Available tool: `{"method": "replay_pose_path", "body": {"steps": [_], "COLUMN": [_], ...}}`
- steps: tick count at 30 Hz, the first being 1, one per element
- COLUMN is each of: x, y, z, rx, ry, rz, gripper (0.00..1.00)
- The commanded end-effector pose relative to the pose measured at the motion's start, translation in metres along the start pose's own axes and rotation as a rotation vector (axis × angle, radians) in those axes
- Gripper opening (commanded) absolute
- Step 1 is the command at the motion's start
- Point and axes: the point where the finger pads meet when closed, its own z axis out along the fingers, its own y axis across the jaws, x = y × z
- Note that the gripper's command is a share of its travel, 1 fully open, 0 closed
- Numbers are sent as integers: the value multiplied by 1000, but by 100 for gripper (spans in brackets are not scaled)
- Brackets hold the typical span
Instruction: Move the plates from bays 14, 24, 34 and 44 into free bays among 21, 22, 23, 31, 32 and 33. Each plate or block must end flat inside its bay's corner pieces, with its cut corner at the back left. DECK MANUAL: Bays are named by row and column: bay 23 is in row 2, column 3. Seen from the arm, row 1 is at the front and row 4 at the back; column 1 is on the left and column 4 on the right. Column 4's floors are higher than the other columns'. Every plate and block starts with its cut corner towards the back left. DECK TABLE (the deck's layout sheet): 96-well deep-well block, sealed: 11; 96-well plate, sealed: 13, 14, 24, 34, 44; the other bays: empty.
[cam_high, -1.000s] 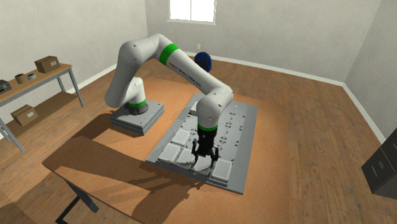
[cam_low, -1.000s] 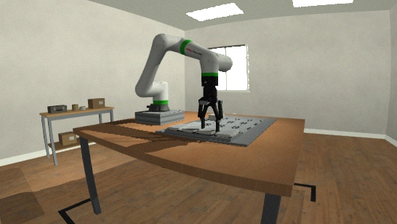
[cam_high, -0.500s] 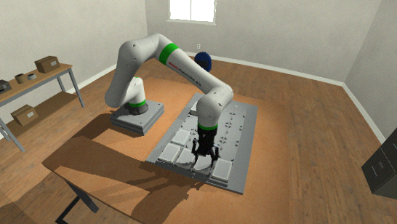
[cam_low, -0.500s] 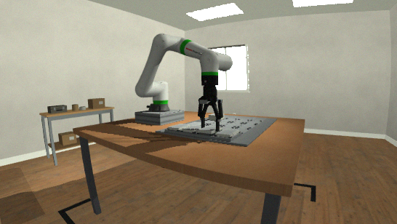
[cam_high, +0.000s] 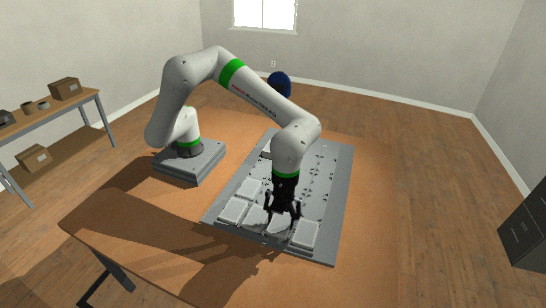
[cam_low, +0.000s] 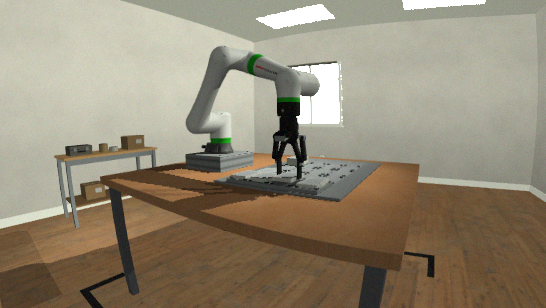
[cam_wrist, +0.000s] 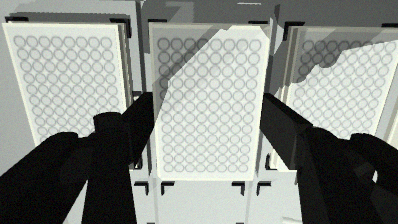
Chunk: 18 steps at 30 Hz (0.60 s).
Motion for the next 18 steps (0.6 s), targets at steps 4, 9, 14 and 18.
{"method": "replay_pose_path", "body": {"steps": [4,9,14,18], "x": [0,0,0,0], "y": [-1,-1,-1,-1], "z": [-9,-16,-21,-25], "rx": [2,2,2,2], "ry": [1,1,1,1], "rz": [0,0,0,0], "gripper": [10,10,10,10]}}
